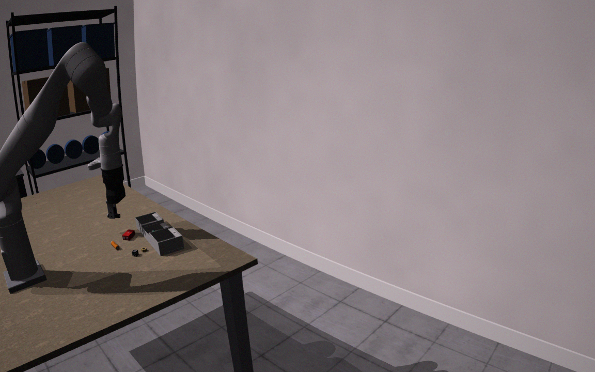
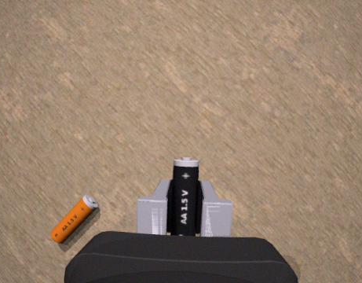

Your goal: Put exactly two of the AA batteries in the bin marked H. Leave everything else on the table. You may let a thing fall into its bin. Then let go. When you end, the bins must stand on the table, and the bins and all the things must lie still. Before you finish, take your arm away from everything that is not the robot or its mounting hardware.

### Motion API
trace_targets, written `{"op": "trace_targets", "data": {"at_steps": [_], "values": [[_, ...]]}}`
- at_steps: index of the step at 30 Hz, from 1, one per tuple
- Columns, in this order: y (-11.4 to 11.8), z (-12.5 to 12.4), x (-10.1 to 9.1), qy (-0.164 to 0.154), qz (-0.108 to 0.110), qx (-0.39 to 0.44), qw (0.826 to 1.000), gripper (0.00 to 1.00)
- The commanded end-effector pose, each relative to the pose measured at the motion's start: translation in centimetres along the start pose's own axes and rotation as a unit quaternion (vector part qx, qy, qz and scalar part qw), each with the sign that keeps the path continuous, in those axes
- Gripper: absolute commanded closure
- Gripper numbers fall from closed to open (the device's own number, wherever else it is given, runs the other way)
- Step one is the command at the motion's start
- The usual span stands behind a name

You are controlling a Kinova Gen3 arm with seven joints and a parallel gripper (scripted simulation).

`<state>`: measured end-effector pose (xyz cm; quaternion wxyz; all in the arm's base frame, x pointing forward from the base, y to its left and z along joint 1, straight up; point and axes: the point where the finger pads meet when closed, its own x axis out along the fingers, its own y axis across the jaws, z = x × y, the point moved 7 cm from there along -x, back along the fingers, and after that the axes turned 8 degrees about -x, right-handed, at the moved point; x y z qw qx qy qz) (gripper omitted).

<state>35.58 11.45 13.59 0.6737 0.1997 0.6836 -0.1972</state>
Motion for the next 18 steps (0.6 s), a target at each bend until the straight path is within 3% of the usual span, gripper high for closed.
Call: {"op": "trace_targets", "data": {"at_steps": [1, 7, 9, 18], "values": [[-0.6, 2.3, -0.3, -0.006, 0.002, 0.067, 0.998, 0.69], [-1.3, 5.8, -0.3, -0.005, 0.003, 0.215, 0.977, 0.69], [-1.3, 5.8, -0.3, -0.005, 0.003, 0.215, 0.977, 0.69], [-2.4, 11.1, -0.4, -0.005, 0.004, 0.423, 0.906, 0.69]]}}
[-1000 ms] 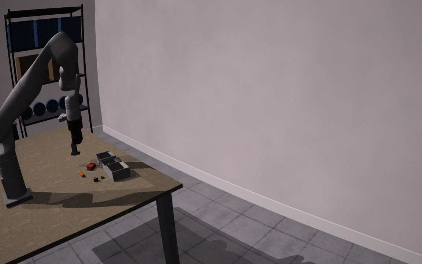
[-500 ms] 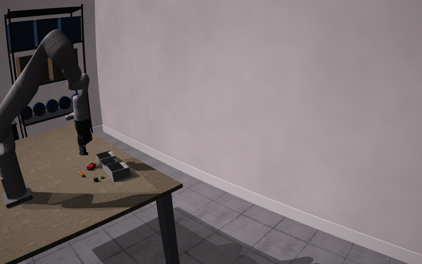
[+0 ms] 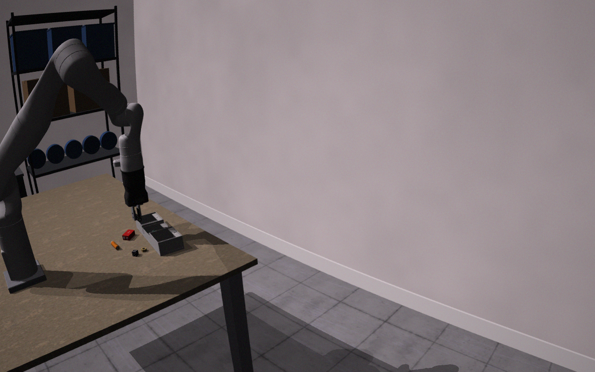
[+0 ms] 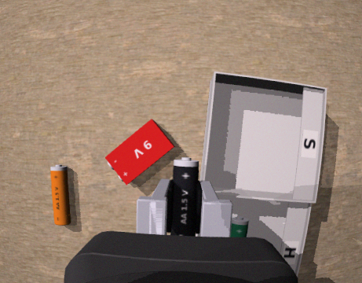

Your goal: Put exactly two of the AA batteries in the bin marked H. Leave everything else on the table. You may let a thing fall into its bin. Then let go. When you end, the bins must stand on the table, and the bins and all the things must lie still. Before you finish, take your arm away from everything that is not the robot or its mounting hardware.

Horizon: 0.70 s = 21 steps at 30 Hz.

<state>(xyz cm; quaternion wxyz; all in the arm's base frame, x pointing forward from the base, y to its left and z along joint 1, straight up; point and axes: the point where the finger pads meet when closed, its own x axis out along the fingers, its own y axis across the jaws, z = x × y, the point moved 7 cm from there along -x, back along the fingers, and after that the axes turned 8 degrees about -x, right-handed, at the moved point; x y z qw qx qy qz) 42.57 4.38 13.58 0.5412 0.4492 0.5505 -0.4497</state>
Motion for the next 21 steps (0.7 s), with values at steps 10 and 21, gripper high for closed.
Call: {"op": "trace_targets", "data": {"at_steps": [10, 21], "values": [[3.6, 5.1, -0.3, -0.003, 0.005, 0.032, 0.999, 0.69], [3.6, 5.1, -0.3, -0.003, 0.005, 0.032, 0.999, 0.69]]}}
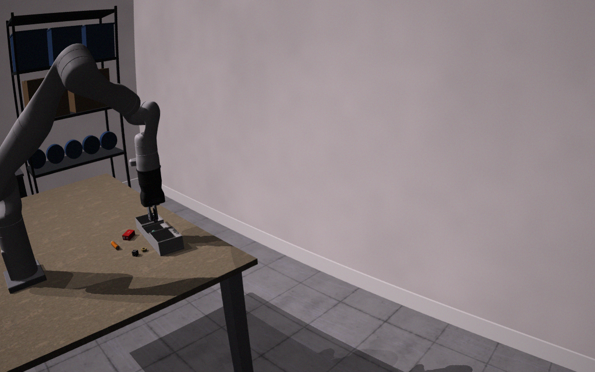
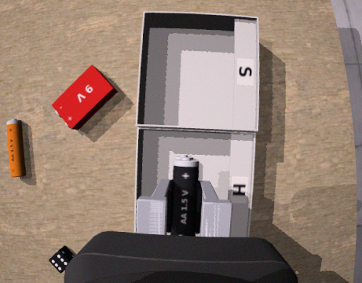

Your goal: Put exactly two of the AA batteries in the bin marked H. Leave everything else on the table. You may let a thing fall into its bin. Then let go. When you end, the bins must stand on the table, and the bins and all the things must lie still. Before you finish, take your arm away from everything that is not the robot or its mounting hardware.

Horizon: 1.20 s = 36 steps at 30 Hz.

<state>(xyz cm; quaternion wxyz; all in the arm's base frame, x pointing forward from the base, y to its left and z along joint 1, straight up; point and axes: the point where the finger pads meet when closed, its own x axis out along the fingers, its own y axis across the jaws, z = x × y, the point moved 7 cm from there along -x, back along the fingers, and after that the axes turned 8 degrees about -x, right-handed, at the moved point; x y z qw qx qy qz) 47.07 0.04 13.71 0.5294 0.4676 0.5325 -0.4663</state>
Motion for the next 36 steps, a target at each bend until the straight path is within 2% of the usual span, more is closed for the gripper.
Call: {"op": "trace_targets", "data": {"at_steps": [1, 6, 26, 36], "values": [[0.0, 0.0, -0.1, 0.000, 0.001, 0.000, 1.000, 0.69], [0.0, -0.1, -0.1, 0.000, 0.001, 0.000, 1.000, 0.69], [0.0, -0.1, 3.5, 0.000, 0.001, 0.000, 1.000, 0.69], [-0.1, -0.2, 3.6, 0.000, 0.001, 0.000, 1.000, 0.69]]}}
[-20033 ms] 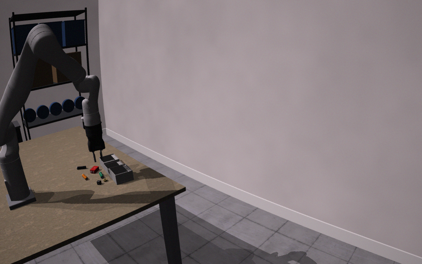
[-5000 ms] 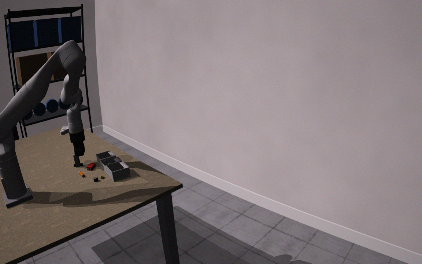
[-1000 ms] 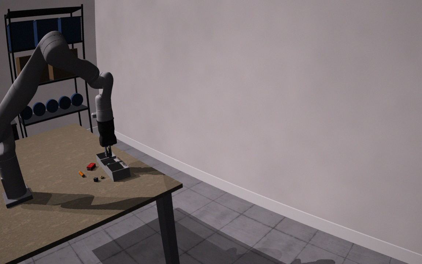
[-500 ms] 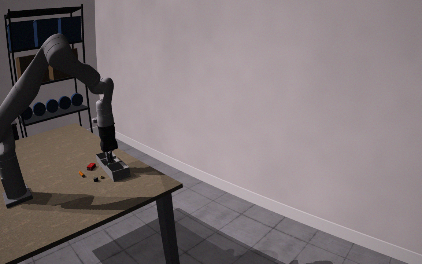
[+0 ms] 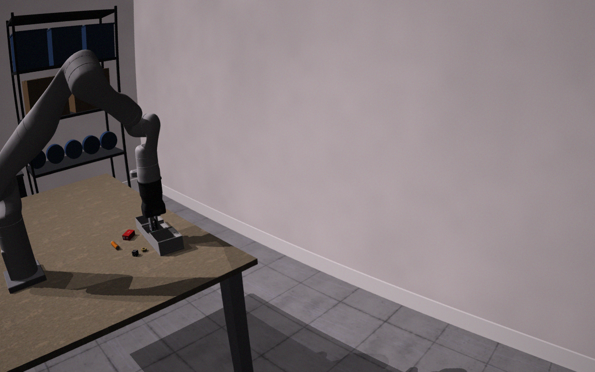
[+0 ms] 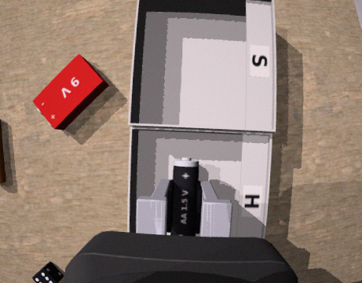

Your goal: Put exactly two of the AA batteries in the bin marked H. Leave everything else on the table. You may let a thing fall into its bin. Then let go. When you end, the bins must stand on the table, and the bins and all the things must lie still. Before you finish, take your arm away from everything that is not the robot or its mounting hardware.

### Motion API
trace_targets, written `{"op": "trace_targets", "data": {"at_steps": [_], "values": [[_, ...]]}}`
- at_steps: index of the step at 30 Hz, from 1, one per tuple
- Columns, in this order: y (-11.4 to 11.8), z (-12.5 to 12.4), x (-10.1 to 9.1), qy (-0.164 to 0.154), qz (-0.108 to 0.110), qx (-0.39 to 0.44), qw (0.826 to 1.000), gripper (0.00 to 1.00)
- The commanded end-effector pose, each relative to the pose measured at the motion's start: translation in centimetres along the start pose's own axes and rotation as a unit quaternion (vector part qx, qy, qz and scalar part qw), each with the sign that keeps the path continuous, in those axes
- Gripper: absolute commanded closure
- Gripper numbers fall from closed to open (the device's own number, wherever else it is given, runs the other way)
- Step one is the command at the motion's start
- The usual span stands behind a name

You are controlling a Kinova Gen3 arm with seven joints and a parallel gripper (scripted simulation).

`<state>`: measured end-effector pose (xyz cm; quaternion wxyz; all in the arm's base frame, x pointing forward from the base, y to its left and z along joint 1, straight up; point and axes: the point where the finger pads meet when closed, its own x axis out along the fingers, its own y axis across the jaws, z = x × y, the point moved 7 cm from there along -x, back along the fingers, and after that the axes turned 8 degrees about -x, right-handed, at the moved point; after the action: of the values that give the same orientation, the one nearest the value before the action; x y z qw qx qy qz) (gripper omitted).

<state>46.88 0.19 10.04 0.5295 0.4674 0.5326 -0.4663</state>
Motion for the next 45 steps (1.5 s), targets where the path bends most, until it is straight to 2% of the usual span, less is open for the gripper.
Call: {"op": "trace_targets", "data": {"at_steps": [1, 5, 6, 23, 45], "values": [[0.0, 0.0, -0.1, 0.000, 0.001, 0.000, 1.000, 0.69], [0.1, 0.0, -0.1, 0.000, 0.001, 0.000, 1.000, 0.69], [0.1, 0.0, -0.1, 0.000, 0.001, 0.000, 1.000, 0.40], [0.1, 0.0, -0.1, 0.000, 0.001, 0.000, 1.000, 0.40], [0.1, 0.0, -2.7, 0.000, 0.001, 0.000, 1.000, 0.40]]}}
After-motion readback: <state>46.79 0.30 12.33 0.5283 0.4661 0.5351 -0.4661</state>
